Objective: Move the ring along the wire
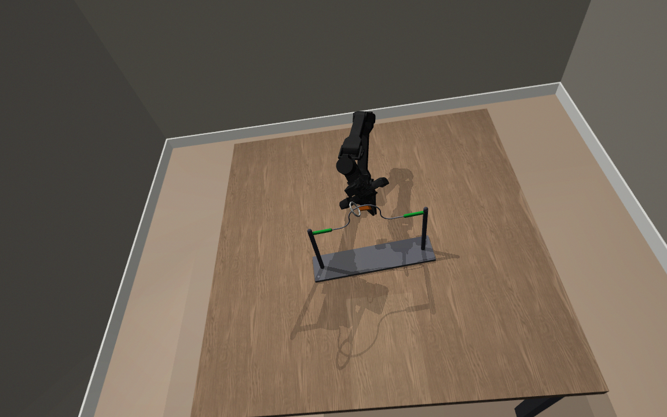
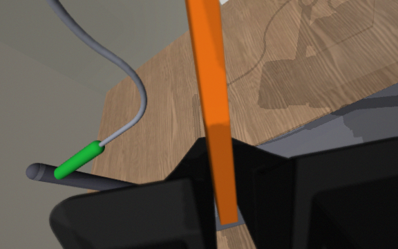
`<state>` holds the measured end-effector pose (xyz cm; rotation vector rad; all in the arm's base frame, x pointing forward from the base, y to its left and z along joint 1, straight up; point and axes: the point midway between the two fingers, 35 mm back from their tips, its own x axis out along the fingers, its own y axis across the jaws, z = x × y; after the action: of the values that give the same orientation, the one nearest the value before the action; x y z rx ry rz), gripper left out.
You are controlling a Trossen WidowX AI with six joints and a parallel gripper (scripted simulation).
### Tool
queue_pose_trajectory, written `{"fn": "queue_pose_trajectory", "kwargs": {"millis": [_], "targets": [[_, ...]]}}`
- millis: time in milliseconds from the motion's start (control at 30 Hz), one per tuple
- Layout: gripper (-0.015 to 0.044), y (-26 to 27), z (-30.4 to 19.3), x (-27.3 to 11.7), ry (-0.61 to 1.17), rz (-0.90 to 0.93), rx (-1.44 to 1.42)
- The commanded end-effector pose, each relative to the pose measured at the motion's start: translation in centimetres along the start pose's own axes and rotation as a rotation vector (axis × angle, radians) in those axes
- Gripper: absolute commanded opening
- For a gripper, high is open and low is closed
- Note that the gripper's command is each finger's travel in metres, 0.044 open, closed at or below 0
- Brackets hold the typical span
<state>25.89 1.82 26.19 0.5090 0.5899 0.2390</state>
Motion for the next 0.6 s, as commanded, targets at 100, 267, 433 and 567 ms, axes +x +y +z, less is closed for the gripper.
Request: {"fn": "queue_pose_trajectory", "kwargs": {"millis": [100,267,433,567], "targets": [[-0.0150,-0.6,0.2,-0.1,-0.005,-0.080,-0.118],[-0.0150,-1.1,0.2,-0.1,-0.008,-0.134,-0.195],[-0.0150,-1.6,0.4,-0.2,-0.010,-0.188,-0.273],[-0.0150,-1.9,0.5,-0.3,-0.012,-0.231,-0.335]]}}
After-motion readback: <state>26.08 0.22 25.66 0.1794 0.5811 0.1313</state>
